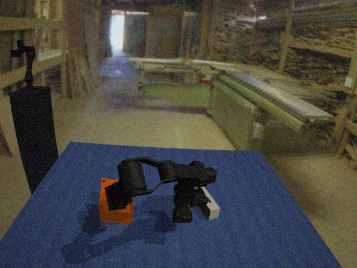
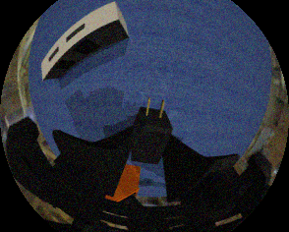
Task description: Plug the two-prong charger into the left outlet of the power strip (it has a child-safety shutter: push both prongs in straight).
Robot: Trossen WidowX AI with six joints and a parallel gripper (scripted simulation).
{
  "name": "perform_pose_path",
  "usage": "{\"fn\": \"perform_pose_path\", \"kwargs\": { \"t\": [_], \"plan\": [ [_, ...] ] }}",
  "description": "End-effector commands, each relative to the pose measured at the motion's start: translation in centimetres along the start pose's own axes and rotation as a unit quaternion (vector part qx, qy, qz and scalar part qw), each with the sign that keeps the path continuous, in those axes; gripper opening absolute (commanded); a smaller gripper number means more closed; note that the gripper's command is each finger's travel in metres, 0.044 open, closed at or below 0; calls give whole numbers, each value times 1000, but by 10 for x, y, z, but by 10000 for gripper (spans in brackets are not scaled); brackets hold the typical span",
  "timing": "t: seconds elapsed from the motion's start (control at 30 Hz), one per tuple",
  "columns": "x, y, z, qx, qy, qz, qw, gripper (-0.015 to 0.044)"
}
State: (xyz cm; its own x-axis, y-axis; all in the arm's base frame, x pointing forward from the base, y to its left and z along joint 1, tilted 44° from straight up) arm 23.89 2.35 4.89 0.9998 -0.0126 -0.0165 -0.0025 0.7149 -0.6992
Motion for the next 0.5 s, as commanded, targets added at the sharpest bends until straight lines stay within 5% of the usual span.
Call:
{"fn": "perform_pose_path", "kwargs": {
  "t": [0.0, 0.47],
  "plan": [
    [0, 1, 4, 2, 0, -2, 1000, 0],
    [4, 27, -1, 3, -1, 31, 1000, 0]
  ]
}}
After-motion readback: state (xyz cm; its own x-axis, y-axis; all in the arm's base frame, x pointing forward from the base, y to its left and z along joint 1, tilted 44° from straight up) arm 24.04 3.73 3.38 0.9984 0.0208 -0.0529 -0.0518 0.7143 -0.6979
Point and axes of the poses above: the point midway between the two fingers, 35 mm back from their tips, its own z axis back along the fingers, its own y axis across the jaws, x = y × z, the point moved 5 cm from there along z, back along the fingers, and after that the axes turned 1 degree about -z, right-handed, at the moved point
